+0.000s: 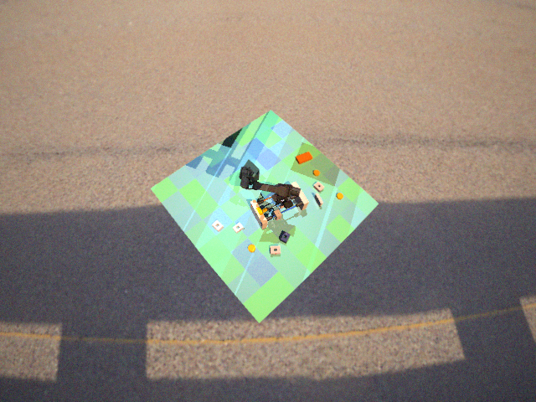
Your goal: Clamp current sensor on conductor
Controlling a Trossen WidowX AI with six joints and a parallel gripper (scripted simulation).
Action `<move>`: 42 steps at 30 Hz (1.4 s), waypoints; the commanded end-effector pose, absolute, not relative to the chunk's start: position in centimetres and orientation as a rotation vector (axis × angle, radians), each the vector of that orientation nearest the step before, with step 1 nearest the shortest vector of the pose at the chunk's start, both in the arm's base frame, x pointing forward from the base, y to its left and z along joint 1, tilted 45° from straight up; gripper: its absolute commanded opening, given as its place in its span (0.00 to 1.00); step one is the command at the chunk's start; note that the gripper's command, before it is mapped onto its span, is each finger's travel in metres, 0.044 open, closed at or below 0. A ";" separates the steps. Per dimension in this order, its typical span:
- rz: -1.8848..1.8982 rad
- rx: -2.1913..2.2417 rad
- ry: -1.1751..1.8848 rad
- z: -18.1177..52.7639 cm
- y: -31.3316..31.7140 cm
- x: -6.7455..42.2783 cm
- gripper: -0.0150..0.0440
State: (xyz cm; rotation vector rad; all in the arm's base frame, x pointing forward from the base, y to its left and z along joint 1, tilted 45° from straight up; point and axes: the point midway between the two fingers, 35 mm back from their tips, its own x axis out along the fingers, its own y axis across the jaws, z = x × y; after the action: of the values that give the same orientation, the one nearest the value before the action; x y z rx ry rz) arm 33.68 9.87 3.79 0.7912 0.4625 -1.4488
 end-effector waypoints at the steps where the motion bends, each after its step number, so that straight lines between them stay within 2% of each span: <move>1: -1.447 0.792 0.463 3.8 10.0 33.7 0.25; 29: -1.447 0.792 0.463 3.8 10.0 33.7 0.25; 42: -1.447 0.792 0.463 3.8 10.0 33.7 0.83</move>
State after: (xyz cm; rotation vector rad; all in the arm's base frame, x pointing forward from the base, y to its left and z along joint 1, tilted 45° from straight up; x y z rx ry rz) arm 33.69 9.89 3.80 0.7914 0.4625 -1.4479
